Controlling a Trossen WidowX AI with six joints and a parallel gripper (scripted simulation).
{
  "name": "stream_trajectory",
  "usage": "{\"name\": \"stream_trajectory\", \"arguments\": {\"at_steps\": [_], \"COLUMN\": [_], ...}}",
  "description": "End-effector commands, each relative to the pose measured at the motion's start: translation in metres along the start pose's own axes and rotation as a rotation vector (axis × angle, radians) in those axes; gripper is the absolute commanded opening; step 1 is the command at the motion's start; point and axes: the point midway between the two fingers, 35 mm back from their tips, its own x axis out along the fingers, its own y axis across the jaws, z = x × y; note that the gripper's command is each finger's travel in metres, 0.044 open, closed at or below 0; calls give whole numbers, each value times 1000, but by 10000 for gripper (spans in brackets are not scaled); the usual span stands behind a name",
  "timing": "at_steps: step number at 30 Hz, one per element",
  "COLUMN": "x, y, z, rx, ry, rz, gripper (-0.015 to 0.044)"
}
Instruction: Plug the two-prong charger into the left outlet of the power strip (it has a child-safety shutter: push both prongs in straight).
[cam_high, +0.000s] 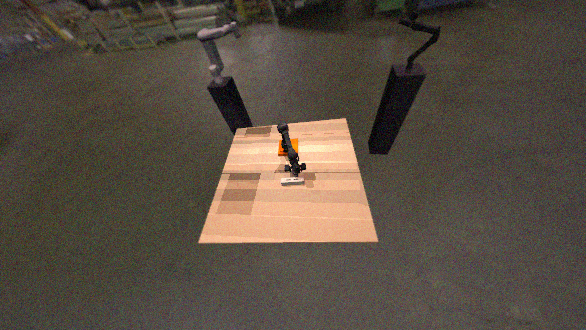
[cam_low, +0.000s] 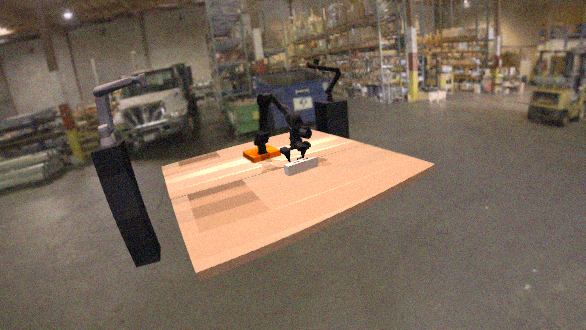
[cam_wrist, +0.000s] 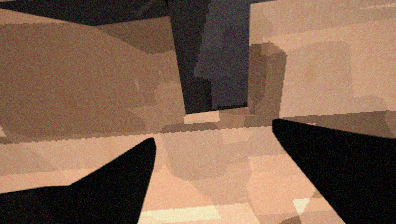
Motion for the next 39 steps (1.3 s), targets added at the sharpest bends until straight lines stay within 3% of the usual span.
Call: {"name": "stream_trajectory", "arguments": {"at_steps": [1,11,22,39], "x": [0,0,-75,-77], "y": [0,0,0,0], "z": [-4,-11,3,3], "rx": [6,0,9,9], "ry": [-4,-10,-603,-613], "rz": [1,-2,-5,-4], "gripper": [440,440,440,440]}}
